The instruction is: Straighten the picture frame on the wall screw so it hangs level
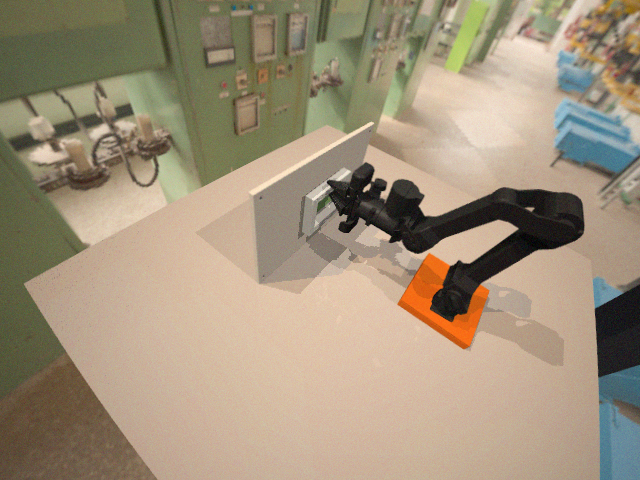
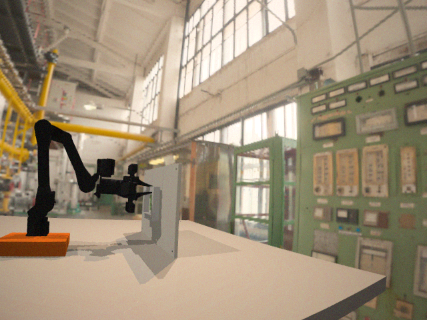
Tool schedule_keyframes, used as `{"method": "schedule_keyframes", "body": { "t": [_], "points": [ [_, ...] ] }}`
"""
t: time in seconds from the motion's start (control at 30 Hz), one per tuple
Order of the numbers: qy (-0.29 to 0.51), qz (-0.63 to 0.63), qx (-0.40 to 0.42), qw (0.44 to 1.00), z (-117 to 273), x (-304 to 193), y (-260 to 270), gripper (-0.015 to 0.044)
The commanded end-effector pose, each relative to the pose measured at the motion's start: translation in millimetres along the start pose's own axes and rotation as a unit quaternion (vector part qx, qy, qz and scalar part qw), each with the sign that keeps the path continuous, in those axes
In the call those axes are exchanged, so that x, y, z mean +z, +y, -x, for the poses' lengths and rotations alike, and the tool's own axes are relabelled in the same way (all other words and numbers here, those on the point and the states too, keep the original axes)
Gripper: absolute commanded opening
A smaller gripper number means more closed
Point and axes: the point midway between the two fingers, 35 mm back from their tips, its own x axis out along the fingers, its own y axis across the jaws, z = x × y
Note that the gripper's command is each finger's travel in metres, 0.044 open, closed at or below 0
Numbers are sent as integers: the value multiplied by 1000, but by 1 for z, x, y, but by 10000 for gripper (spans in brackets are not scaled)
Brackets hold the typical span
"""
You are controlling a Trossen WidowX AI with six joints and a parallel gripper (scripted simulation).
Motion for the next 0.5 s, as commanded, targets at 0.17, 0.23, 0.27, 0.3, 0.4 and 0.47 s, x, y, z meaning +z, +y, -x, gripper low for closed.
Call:
{"method": "schedule_keyframes", "body": {
  "t": [0.17, 0.23, 0.27, 0.3, 0.4, 0.47],
  "points": [
    [1, -30, 0, 1000, 0, 0, 0, 0],
    [0, -22, 0, 1000, 0, 0, 0, 26],
    [0, -22, 0, 1000, 0, 0, 0, 53],
    [0, -22, 0, 1000, 0, 0, 0, 79],
    [0, -22, 0, 1000, 0, 0, 0, 157],
    [0, -22, 0, 1000, 0, 0, 0, 210]
  ]
}}
